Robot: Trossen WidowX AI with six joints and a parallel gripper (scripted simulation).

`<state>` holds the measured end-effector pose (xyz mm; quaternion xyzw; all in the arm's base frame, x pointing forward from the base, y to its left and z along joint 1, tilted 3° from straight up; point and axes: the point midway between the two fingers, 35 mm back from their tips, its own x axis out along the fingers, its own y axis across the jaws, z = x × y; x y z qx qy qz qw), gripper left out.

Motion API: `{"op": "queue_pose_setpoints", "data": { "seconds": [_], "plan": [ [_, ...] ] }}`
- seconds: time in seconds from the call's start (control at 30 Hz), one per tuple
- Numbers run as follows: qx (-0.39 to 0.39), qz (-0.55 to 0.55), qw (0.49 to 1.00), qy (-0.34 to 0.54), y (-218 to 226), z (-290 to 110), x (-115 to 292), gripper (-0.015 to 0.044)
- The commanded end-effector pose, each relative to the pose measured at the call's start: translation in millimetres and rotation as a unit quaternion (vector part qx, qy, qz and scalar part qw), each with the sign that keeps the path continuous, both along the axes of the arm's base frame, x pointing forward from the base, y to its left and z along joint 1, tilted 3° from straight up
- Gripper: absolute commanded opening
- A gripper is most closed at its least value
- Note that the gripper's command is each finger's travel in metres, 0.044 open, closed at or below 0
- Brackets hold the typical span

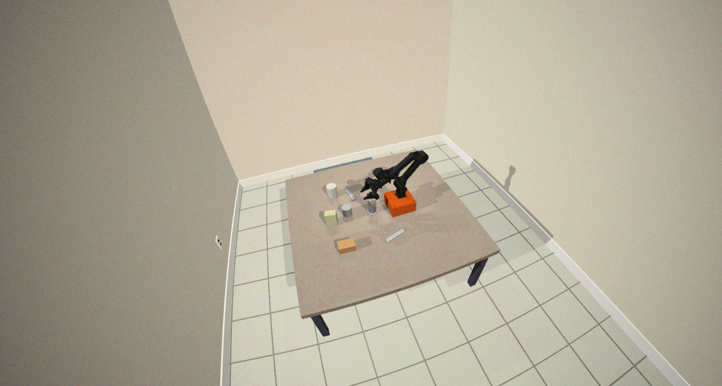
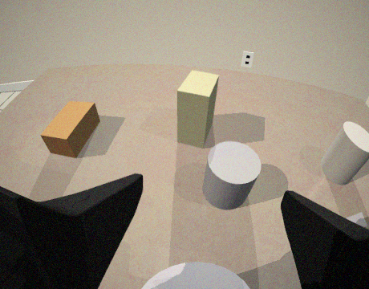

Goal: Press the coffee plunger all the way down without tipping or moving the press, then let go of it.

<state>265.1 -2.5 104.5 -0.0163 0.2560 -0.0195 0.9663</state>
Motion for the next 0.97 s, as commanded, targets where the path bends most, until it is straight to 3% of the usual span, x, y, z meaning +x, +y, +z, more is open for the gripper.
{"op": "queue_pose_setpoints", "data": {
  "seconds": [0.0, 0.33, 0.57, 0.93],
  "plan": [
    [0.000, 0.000, 1.000, 0.001, 0, 0, 0, 0.0440],
    [-0.001, 0.001, 1.000, -0.003, 3, 25, -5, 0.0440],
    [-0.004, -0.001, 1.000, 0.014, 6, 76, -55, 0.0440],
    [-0.004, 0.000, 1.000, 0.015, 6, 76, -58, 0.0440]
  ]
}}
